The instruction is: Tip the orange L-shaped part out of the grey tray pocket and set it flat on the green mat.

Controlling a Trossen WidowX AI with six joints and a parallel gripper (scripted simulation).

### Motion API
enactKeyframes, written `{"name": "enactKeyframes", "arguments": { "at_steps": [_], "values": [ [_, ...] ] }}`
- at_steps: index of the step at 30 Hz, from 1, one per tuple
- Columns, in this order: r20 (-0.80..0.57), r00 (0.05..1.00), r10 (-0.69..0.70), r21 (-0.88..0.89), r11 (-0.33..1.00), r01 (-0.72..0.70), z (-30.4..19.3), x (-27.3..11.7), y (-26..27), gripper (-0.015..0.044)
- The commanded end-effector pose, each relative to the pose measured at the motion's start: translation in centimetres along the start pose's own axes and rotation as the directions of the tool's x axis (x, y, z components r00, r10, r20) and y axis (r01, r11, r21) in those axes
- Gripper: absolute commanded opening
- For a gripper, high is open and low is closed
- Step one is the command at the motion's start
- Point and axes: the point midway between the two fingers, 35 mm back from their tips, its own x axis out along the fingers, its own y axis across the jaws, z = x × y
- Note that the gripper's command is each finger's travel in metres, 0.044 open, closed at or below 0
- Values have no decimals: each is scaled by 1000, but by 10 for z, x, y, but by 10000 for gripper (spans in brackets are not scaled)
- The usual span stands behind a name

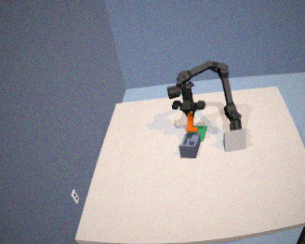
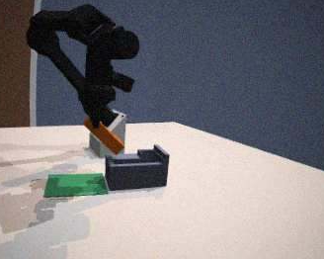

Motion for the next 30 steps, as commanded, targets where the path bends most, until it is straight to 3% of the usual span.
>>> {"name": "enactKeyframes", "arguments": {
  "at_steps": [1,13,30],
  "values": [
    [-3,1000,-3,-3,1000,3,-18,-1,2,0],
    [-5,1000,-3,-3,1000,3,-67,-1,8,0],
    [-5,1000,-4,-3,1000,4,-68,17,8,0]
  ]
}}
